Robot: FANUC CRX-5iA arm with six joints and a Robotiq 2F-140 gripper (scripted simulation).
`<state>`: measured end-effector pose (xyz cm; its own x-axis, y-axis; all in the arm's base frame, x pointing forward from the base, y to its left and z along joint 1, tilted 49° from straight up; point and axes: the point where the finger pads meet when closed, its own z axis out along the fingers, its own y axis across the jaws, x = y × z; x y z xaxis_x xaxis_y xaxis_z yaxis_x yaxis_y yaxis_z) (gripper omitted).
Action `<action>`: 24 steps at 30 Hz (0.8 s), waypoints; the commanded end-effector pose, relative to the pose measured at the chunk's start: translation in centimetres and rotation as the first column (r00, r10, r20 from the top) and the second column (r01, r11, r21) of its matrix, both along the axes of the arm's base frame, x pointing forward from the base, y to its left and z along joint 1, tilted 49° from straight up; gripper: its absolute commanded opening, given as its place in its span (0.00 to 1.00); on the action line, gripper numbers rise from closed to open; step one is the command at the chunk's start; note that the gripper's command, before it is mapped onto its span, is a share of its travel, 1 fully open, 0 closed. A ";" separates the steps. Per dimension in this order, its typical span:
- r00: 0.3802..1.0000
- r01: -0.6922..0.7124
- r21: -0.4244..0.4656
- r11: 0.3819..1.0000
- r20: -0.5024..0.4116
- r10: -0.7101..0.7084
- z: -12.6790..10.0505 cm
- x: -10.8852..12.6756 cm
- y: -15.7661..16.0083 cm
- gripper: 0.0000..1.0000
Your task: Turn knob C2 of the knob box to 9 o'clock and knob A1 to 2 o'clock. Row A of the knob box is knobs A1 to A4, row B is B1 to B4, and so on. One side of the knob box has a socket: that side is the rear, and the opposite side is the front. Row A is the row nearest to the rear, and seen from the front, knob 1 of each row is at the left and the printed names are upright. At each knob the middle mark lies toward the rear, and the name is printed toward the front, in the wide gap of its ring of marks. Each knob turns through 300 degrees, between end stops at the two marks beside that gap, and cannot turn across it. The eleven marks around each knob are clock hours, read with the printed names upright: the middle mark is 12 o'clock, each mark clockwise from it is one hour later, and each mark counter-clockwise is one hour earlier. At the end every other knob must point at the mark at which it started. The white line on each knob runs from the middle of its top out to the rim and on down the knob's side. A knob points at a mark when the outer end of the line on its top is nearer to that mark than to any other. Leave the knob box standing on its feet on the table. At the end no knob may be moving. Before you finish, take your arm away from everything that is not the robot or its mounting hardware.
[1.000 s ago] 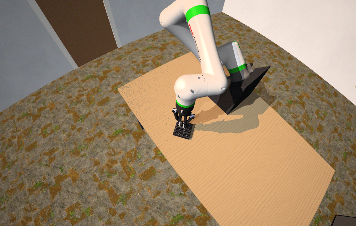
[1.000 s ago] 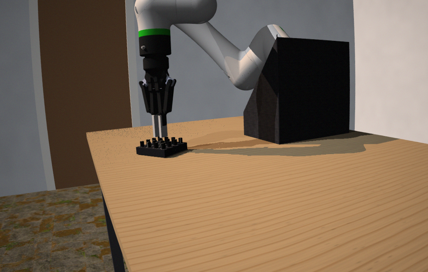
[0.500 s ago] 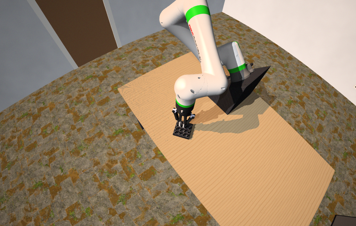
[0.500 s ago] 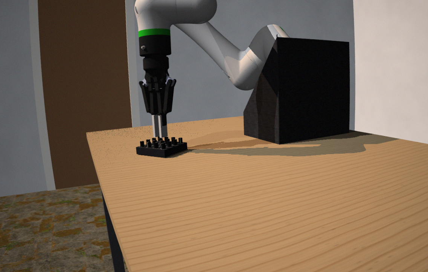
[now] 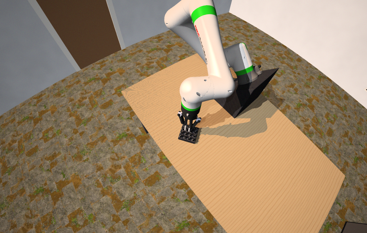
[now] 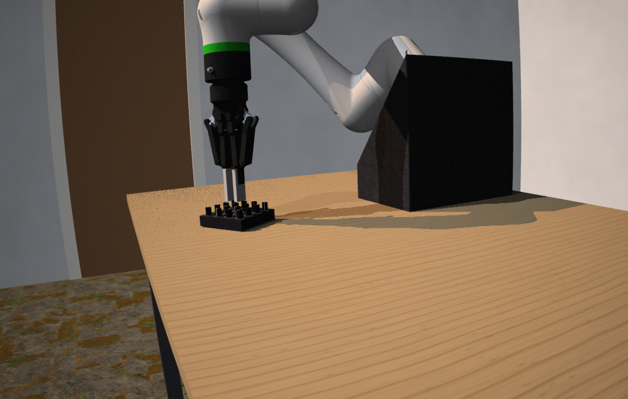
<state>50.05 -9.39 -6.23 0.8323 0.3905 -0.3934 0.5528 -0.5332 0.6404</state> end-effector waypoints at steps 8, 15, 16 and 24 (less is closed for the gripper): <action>1.000 0.000 0.000 1.000 0.000 0.000 -0.1 0.0 0.0 0.12; 1.000 0.000 0.000 1.000 0.000 0.000 -0.3 0.0 -0.3 0.12; 1.000 0.000 0.000 1.000 0.000 0.000 -0.4 0.0 -0.4 0.12; 1.000 0.000 0.000 1.000 0.000 0.000 -0.8 0.1 -0.9 0.12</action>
